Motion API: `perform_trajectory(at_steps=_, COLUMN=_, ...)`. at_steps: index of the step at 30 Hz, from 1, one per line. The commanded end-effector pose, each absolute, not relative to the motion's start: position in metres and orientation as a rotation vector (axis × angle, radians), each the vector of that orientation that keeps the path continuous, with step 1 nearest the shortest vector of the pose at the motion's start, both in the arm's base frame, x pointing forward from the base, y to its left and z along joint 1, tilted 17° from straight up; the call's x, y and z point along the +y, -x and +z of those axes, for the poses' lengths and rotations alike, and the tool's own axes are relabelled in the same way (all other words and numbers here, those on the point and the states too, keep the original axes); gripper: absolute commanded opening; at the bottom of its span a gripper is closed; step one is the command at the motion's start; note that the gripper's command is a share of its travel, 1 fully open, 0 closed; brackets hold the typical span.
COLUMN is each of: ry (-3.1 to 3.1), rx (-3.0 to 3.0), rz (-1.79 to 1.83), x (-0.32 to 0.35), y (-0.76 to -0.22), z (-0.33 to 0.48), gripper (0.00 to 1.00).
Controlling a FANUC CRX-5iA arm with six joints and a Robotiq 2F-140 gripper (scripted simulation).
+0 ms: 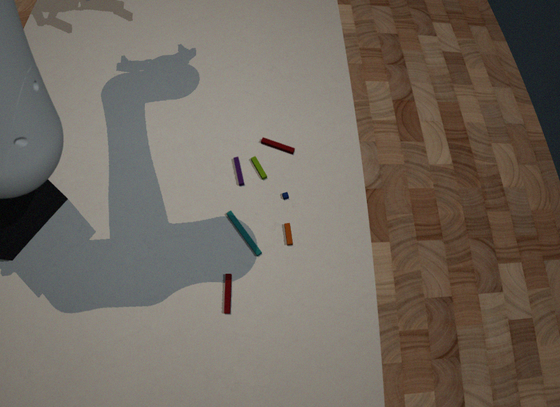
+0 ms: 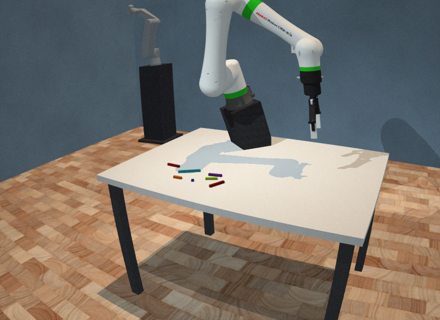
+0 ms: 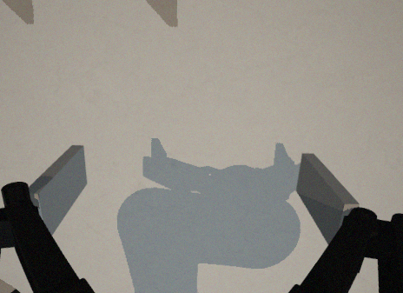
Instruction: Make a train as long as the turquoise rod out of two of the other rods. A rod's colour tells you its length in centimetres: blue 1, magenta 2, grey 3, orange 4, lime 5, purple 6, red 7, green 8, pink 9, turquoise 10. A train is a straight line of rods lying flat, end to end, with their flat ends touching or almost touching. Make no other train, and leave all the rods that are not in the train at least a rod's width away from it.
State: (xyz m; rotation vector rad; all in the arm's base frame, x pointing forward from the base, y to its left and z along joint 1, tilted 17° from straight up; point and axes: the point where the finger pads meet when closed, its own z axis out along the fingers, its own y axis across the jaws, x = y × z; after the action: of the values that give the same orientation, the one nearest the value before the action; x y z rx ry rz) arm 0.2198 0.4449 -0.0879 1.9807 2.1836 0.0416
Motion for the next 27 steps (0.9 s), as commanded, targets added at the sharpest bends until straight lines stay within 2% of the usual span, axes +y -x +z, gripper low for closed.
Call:
perform_trajectory(at_steps=1, ry=-2.152, rx=2.009, rz=0.081, x=0.432, y=-0.249, z=-0.085, gripper=1.00)
perform_trajectory(at_steps=9, ry=-2.385, rx=1.728, rz=0.121, x=0.407, y=-0.290, z=-0.082, gripper=1.00)
perform_trajectory(at_steps=10, ry=-2.483, rx=1.587, rz=0.140, x=0.393, y=-0.308, z=-0.080, gripper=1.00)
perform_trajectory(at_steps=27, ry=-2.880, rx=0.690, rz=0.243, x=0.304, y=-0.399, z=-0.070, gripper=1.00)
